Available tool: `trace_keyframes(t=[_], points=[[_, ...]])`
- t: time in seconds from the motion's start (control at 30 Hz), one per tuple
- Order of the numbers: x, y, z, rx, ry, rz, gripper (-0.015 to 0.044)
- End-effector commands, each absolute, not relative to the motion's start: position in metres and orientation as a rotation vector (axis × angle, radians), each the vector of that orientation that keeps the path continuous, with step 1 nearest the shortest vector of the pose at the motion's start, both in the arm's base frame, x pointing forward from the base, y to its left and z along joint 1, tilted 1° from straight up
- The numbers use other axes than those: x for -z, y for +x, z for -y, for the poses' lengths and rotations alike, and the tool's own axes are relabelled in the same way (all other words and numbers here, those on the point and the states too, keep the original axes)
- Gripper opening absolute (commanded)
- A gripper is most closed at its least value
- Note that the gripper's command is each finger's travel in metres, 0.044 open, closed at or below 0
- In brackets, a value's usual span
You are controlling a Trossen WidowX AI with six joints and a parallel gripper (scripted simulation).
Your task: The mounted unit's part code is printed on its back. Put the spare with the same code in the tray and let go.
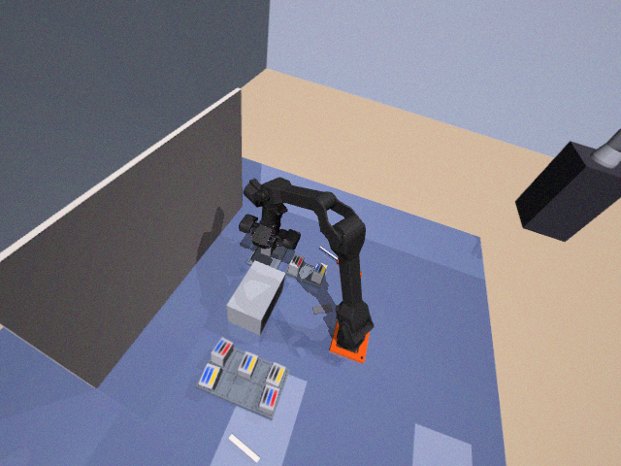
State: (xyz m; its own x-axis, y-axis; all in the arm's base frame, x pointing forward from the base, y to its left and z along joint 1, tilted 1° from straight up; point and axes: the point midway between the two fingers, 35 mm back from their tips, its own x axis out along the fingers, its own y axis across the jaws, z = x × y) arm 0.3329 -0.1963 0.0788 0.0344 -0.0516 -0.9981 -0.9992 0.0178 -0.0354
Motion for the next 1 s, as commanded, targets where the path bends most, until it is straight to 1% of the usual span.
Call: trace_keyframes(t=[0.0, 0.67, 0.97], points=[[-0.075, 0.332, 0.195, -1.152, -1.246, -1.226, 0.0], [-0.062, 0.329, 0.194, -1.155, -1.244, -1.227, 0.0], [-0.065, 0.33, 0.195, -1.148, -1.247, -1.231, 0.0236]])
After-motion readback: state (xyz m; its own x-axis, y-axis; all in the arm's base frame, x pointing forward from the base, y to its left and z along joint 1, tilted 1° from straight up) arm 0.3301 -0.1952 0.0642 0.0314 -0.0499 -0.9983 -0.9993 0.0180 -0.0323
